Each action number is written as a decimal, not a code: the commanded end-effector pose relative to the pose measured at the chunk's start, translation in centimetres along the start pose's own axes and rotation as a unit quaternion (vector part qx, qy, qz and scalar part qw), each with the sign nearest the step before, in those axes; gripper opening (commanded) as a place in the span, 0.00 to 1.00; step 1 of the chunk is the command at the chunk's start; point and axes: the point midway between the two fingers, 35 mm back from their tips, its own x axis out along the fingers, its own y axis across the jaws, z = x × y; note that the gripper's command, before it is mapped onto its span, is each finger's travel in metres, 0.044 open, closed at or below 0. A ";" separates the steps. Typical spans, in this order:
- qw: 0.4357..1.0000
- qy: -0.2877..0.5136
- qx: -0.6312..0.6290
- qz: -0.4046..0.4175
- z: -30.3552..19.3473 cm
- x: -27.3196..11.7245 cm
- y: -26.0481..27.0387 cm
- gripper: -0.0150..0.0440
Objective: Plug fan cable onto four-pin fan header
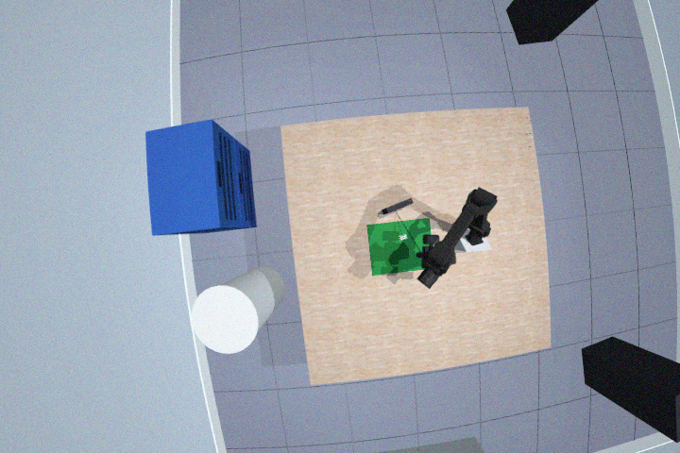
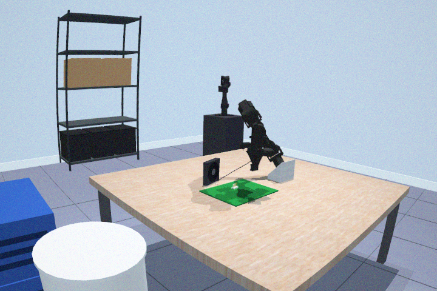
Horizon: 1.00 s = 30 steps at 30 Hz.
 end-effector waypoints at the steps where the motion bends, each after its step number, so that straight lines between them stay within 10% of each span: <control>1: 0.998 -0.002 0.060 -0.002 0.6 -0.1 -0.1 0.25; 30: 0.846 -0.003 0.534 -0.001 1.9 -0.1 0.6 0.25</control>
